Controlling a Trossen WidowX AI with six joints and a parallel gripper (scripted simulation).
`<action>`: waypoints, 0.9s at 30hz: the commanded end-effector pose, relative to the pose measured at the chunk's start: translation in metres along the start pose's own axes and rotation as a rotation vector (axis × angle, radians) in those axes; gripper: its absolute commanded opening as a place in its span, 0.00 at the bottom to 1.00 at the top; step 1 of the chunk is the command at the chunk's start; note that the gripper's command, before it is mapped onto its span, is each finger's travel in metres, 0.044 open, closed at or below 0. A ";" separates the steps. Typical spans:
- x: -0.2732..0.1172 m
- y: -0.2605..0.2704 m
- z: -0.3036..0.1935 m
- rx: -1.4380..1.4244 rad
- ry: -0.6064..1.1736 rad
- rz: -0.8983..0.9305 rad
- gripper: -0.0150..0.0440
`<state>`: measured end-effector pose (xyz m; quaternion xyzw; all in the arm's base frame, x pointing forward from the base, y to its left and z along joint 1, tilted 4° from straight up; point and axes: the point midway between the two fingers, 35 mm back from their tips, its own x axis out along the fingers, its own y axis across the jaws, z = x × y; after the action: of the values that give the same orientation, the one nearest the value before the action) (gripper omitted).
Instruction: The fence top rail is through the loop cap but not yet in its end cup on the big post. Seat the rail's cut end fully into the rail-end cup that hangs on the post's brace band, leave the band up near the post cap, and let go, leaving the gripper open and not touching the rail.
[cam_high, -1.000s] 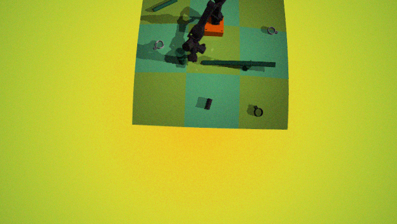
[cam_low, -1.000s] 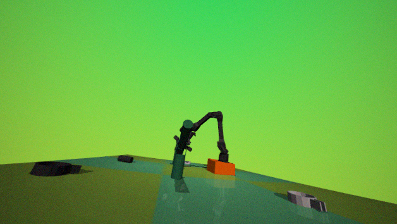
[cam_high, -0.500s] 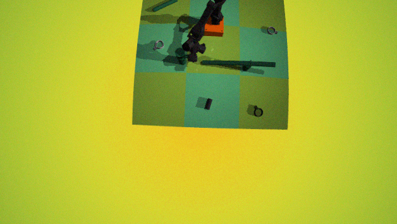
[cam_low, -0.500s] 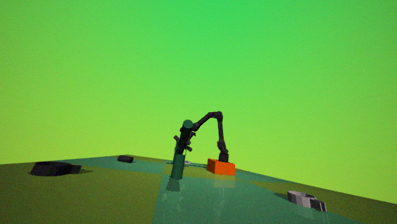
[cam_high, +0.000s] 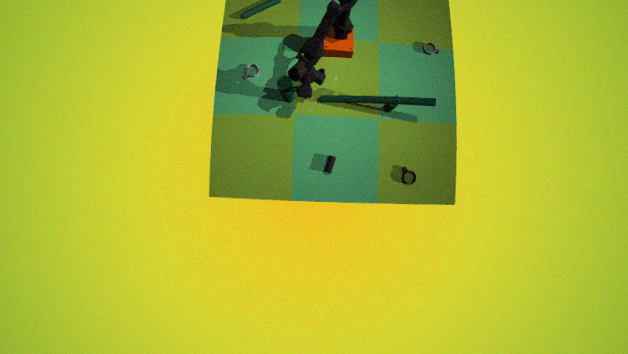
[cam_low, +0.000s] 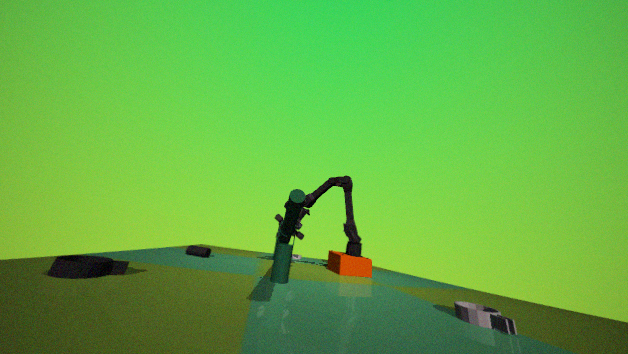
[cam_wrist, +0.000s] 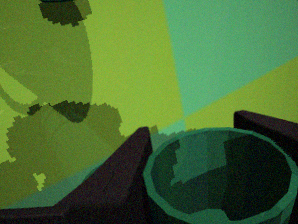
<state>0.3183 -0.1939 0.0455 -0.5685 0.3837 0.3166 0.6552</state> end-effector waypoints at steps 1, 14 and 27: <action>0.000 0.000 0.000 0.000 0.000 0.000 0.52; -0.025 -0.016 0.030 0.011 0.004 0.001 1.00; -0.053 -0.038 0.072 0.445 -0.010 0.001 1.00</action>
<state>0.3284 -0.1452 0.0946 -0.4927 0.4147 0.2778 0.7128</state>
